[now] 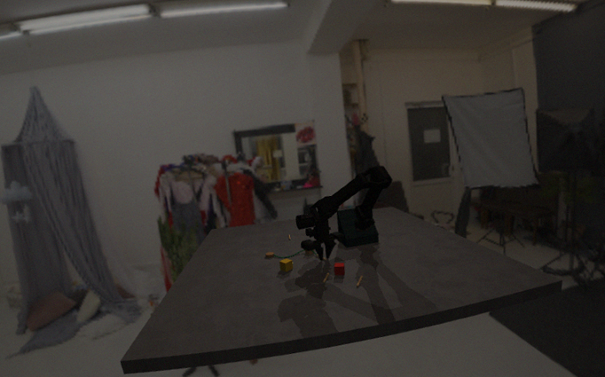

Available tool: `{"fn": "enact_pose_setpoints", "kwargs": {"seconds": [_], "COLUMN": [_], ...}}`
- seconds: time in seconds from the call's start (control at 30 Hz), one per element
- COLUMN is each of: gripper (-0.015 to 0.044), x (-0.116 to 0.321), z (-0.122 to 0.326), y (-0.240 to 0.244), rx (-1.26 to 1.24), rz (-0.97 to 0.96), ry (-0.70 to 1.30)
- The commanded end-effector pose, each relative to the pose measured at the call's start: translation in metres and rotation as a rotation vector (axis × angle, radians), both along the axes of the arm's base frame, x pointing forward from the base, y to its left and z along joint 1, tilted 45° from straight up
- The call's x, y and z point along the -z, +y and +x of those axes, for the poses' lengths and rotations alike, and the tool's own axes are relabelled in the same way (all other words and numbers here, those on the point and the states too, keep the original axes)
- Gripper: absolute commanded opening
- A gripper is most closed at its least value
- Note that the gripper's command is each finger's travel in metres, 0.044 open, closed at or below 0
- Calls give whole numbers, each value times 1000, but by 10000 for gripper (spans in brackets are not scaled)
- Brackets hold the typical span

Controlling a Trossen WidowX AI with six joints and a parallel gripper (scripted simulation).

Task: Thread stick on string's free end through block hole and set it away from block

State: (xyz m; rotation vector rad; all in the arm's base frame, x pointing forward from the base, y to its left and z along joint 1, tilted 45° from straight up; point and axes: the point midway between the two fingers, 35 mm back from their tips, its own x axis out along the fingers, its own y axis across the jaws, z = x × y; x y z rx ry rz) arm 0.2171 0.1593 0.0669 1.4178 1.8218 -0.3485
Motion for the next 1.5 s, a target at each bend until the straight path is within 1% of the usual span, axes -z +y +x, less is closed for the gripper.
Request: {"fn": "enact_pose_setpoints", "kwargs": {"seconds": [0.0, 0.13, 0.43, 0.63, 0.73, 0.8, 1.47], "gripper": [210, 210, 210, 368, 440, 440, 440], "x": [-15, -54, -56, -51, -65, -72, -69], "z": [6, 7, 7, 6, 8, 8, 7], "y": [-16, -54, -56, -53, -67, -74, -71], "rx": [1, 2, 2, 5, 4, 4, 8], "rz": [-5, -3, -2, -6, -8, -7, -3], "ry": [-6, -4, -4, 4, 5, 5, 9]}}
